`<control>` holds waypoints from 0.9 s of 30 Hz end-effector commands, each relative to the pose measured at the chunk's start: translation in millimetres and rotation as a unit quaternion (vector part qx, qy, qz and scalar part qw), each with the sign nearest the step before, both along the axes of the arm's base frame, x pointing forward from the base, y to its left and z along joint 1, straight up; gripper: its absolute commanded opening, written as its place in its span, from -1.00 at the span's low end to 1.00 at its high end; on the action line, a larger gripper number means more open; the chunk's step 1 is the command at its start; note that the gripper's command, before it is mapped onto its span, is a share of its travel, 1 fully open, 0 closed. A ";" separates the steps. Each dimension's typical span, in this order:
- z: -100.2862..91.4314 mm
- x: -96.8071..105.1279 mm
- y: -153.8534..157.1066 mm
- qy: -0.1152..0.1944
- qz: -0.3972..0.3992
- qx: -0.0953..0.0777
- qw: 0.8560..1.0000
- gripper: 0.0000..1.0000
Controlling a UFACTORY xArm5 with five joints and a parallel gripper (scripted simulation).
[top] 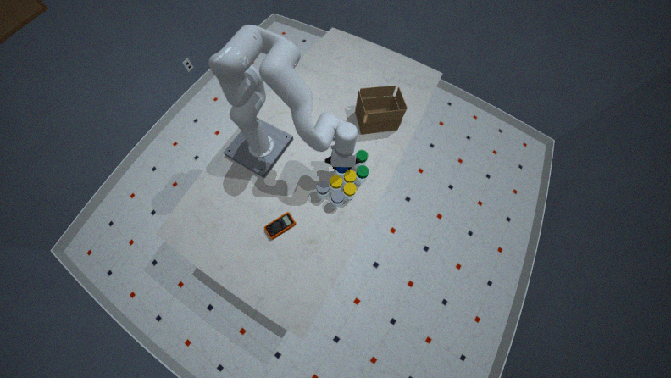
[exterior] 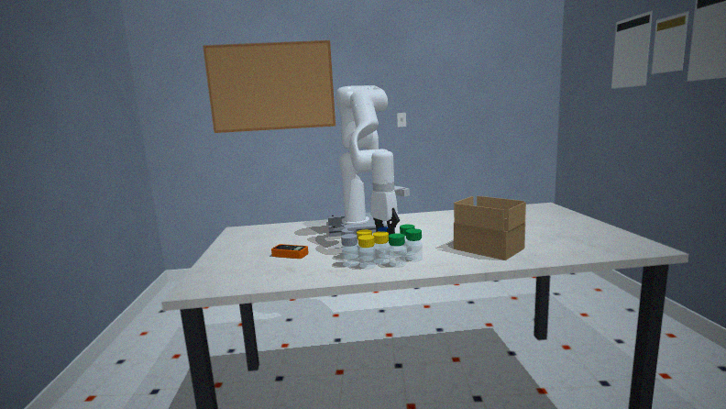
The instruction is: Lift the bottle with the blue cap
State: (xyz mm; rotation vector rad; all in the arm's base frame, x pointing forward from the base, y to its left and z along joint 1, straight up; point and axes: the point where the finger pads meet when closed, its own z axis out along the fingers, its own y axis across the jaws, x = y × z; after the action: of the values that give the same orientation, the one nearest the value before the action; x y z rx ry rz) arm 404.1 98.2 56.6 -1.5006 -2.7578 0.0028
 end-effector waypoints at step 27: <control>15.9 1.3 0.2 -0.002 0.000 0.001 1.000 -1.00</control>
State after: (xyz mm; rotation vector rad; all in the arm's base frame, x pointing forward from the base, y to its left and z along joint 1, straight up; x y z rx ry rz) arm 404.0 98.1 68.7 -1.5005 -2.7575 0.0033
